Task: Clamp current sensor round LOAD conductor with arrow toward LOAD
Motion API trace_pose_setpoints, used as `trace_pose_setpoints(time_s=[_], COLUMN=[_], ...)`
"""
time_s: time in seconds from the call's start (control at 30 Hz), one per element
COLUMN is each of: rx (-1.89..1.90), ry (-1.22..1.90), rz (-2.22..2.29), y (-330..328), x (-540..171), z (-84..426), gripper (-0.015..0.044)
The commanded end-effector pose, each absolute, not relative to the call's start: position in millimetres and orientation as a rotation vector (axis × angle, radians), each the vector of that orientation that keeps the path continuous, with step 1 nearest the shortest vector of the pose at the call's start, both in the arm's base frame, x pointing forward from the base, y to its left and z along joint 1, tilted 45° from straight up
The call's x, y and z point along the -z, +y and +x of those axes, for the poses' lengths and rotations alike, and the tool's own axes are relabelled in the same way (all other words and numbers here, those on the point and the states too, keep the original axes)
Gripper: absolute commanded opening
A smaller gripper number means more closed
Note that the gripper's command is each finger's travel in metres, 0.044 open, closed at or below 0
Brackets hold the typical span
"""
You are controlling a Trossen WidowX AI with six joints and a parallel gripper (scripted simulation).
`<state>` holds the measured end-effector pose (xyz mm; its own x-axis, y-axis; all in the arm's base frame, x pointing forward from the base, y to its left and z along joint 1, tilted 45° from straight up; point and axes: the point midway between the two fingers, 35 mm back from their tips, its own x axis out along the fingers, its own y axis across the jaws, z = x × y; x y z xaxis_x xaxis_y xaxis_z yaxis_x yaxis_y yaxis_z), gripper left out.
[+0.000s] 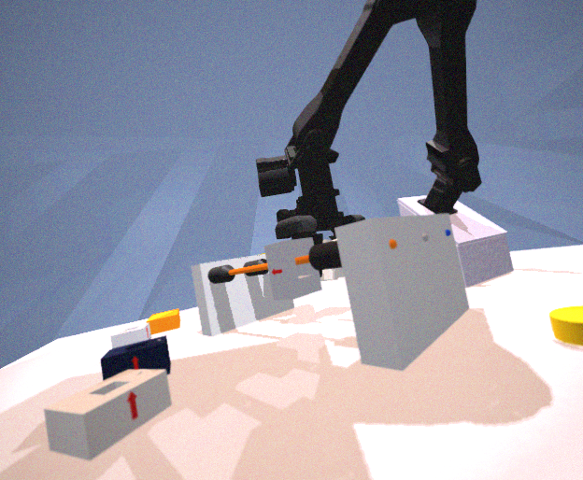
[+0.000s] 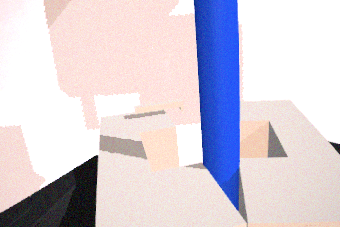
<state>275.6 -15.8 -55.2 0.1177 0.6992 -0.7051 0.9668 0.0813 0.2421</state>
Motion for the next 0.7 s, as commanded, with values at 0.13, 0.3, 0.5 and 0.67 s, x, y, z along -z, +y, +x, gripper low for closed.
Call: trace_pose_setpoints(time_s=[0.13,0.3,0.5,0.67], rx=[0.47,0.47,0.47,0.47], ry=[1.642,1.642,1.642,1.642], rz=[1.677,1.677,1.677,1.677], y=[-16.0,-16.0,-16.0,-16.0], x=[54.9,54.9,54.9,54.9], z=[275.6,275.6,275.6,275.6], gripper=[0.0248,0.0175,0.0018,0.0])
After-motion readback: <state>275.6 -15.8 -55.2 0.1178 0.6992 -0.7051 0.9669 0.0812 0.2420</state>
